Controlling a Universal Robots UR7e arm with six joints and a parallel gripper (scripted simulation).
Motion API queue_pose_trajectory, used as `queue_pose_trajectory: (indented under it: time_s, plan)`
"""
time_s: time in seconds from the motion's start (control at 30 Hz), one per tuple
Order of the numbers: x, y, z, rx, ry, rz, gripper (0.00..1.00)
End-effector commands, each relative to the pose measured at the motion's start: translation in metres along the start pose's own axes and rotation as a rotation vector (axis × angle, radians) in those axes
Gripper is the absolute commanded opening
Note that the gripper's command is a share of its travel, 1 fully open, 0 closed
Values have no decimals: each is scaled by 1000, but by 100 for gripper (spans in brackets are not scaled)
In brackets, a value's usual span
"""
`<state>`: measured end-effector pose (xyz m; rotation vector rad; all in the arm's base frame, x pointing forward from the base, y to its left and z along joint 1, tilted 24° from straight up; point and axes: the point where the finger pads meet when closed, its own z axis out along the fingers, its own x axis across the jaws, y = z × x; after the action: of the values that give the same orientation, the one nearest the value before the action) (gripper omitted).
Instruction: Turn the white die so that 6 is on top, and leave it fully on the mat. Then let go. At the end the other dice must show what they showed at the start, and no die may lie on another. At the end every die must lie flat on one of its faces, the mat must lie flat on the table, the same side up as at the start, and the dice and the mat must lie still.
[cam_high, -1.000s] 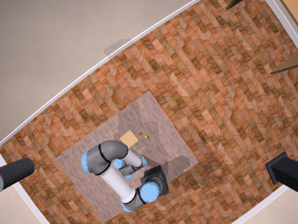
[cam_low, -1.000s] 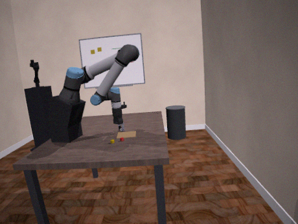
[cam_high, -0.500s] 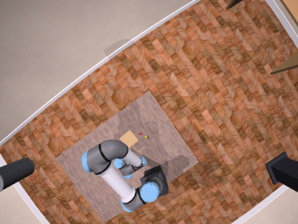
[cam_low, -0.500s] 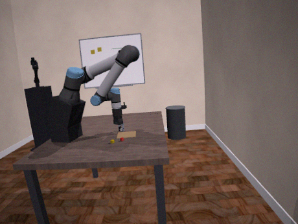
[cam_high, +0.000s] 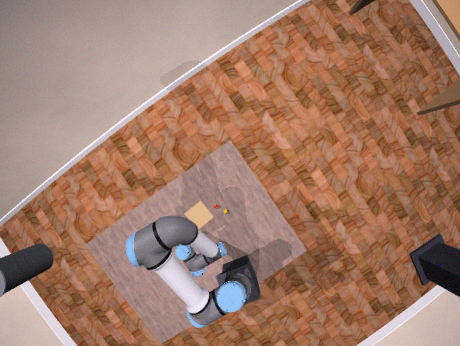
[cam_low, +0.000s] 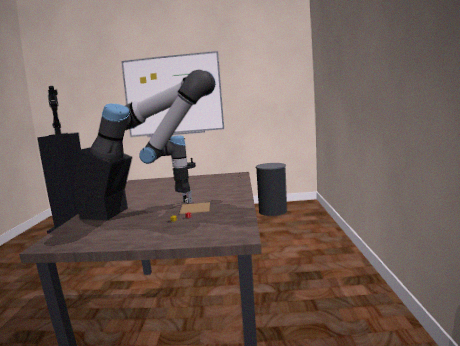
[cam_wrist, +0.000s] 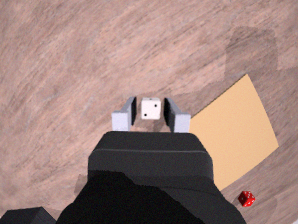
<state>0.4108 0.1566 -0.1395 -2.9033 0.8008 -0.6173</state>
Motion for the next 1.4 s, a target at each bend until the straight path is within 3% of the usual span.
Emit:
queue_pose_trajectory:
  time_s: [0.0,0.27,0.3,1.37]
  plan:
    - [0,0,0,1,1,0,70]
    - [0,0,0,1,1,0,70]
    - [0,0,0,1,1,0,40]
    - [0,0,0,1,1,0,40]
